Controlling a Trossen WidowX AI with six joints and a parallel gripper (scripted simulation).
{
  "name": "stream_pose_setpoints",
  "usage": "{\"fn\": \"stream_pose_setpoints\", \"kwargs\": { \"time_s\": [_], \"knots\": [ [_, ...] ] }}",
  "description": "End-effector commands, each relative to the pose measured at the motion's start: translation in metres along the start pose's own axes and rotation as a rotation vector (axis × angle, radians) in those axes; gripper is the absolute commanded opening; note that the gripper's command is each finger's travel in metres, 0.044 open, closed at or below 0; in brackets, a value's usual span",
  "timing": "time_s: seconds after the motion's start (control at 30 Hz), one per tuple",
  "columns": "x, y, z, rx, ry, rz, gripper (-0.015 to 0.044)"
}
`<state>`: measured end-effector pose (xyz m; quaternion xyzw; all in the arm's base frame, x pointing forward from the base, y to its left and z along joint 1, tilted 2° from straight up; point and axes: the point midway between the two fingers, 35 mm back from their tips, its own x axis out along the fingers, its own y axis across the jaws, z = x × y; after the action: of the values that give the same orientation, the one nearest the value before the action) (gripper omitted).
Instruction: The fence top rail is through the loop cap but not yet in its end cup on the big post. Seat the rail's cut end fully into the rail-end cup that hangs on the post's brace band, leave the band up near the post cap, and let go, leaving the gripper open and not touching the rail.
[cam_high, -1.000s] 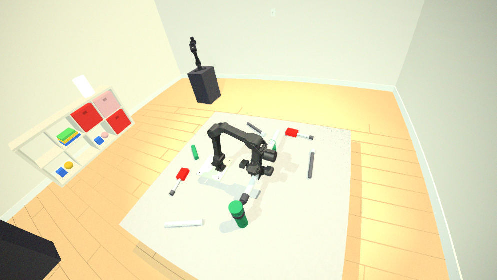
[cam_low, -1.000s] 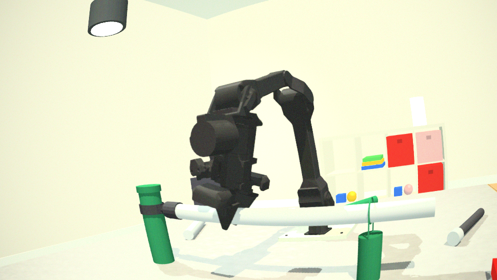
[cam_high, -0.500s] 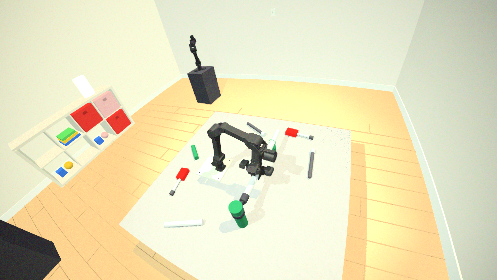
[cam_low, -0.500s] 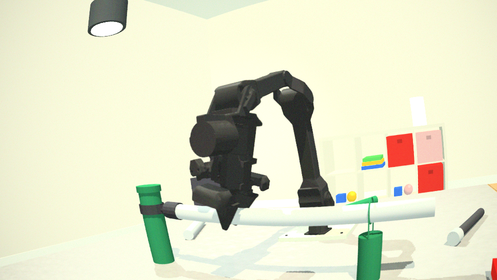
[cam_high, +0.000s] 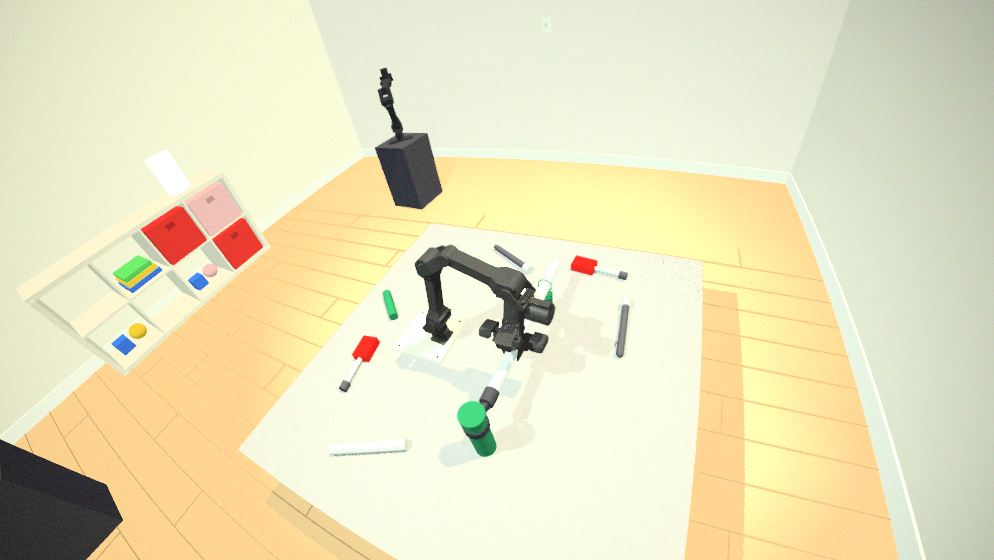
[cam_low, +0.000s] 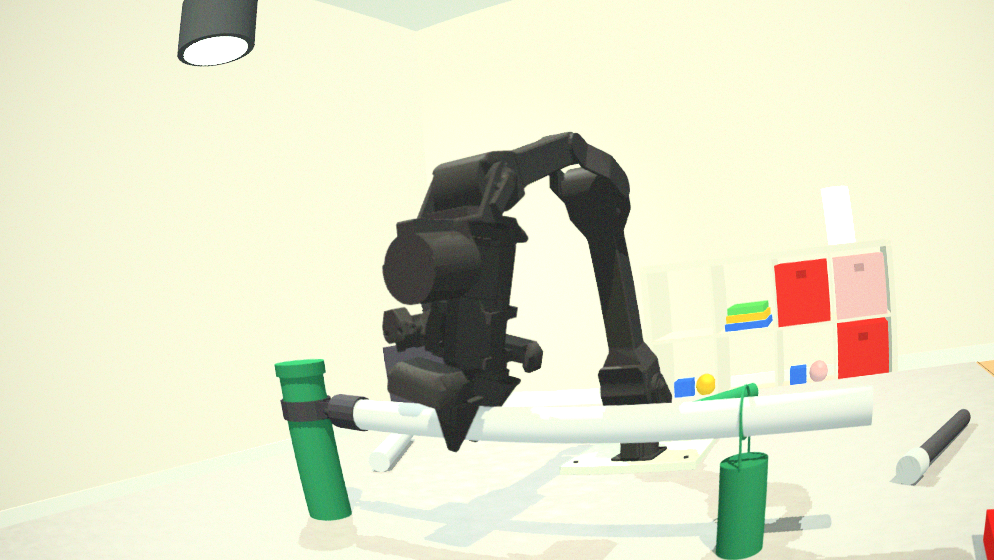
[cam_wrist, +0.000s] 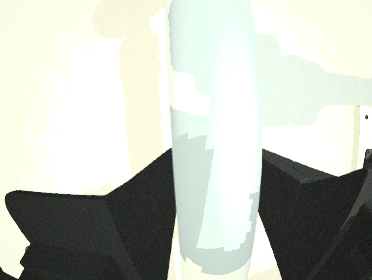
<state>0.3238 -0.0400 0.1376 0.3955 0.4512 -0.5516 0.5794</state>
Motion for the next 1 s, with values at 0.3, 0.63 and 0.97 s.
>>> {"fn": "stream_pose_setpoints", "kwargs": {
  "time_s": [0.3, 0.63, 0.97],
  "knots": [
    [-0.0025, 0.0007, 0.0031, -0.002, -0.011, 0.003, 0.0000],
    [-0.0003, 0.0000, 0.0003, 0.000, 0.000, -0.001, 0.0000],
    [0.0001, 0.0000, 0.0023, 0.000, 0.000, -0.001, 0.0000]
  ]
}}
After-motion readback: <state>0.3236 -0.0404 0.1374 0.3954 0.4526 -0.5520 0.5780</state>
